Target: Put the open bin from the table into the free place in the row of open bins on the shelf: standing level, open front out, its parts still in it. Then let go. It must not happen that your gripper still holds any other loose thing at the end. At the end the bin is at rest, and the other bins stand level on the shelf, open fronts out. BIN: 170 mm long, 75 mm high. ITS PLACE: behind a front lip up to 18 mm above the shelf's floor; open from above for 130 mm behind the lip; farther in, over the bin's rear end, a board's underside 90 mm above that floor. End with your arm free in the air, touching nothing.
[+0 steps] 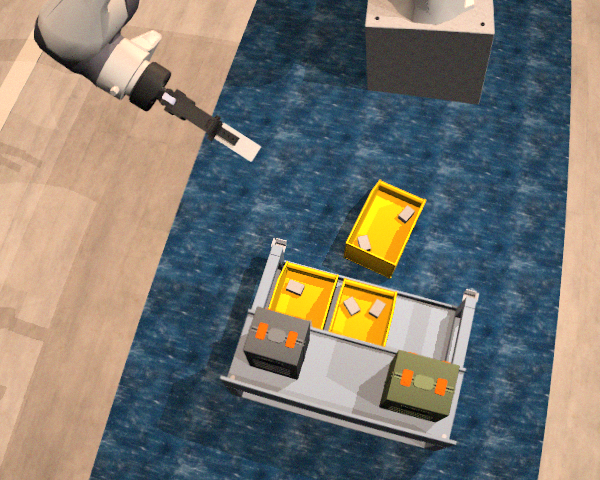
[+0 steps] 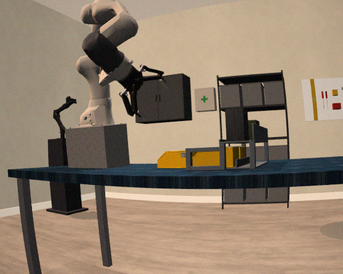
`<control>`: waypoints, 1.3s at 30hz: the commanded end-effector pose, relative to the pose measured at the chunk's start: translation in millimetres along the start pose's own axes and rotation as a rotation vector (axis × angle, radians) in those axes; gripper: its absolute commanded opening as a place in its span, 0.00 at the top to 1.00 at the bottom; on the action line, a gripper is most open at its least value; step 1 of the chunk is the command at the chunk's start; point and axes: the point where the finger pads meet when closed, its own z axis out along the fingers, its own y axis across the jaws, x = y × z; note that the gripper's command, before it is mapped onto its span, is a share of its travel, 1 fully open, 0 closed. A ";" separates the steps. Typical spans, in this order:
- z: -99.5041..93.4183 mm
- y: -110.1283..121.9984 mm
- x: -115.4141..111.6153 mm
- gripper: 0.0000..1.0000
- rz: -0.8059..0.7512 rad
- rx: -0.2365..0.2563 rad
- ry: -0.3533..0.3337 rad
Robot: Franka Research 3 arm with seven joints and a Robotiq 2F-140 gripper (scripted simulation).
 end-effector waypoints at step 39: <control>92.4 -71.1 37.0 0.00 0.117 0.732 0.004</control>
